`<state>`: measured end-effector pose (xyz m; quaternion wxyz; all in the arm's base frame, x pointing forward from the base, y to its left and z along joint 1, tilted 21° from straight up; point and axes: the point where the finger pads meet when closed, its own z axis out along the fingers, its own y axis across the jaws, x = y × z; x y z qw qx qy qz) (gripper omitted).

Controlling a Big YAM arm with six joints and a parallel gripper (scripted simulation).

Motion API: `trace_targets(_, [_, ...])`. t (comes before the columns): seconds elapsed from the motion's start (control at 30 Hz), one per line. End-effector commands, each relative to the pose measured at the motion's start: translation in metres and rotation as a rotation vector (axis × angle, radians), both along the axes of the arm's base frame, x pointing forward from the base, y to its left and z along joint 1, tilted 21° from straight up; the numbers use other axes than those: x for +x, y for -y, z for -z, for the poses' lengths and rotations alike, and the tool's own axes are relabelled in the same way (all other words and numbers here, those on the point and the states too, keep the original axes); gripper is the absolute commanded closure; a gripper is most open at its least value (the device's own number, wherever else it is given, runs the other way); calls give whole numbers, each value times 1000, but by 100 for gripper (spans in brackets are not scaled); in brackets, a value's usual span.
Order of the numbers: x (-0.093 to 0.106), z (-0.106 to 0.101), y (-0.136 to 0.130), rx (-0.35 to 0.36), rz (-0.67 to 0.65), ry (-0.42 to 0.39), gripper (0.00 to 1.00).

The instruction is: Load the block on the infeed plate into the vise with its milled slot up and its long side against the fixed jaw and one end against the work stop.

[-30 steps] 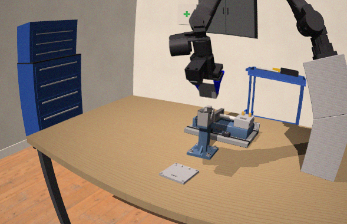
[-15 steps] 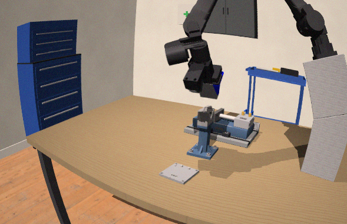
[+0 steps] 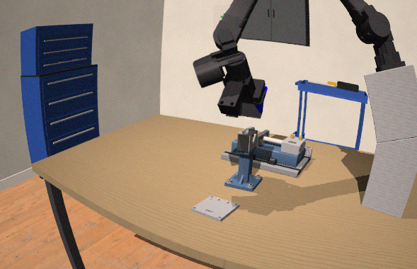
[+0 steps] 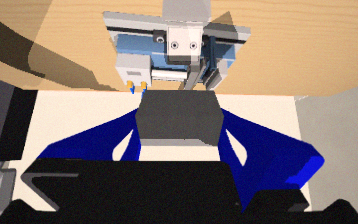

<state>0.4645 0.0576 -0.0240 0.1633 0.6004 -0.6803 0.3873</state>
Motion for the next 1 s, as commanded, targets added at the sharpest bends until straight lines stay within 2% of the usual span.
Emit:
trace_targets(0.0, [9, -13, -14, -10, 6, 37, 100])
trace_targets(0.03, [7, -7, -13, -21, 8, 25, 100])
trace_targets(0.13, [7, -7, -13, -26, 10, 25, 100])
trace_targets(0.17, [12, -25, -16, -13, 12, 62, 100])
trace_targets(0.3, [7, -7, -13, -46, 17, 25, 100])
trace_targets(0.43, [10, -18, -15, -47, 22, 49, 100])
trace_targets(0.53, [7, -8, -13, -62, 23, 29, 100])
trace_targets(0.63, [10, -17, -15, -58, 25, 46, 100])
trace_targets(0.97, [9, -13, -14, -66, 26, 39, 100])
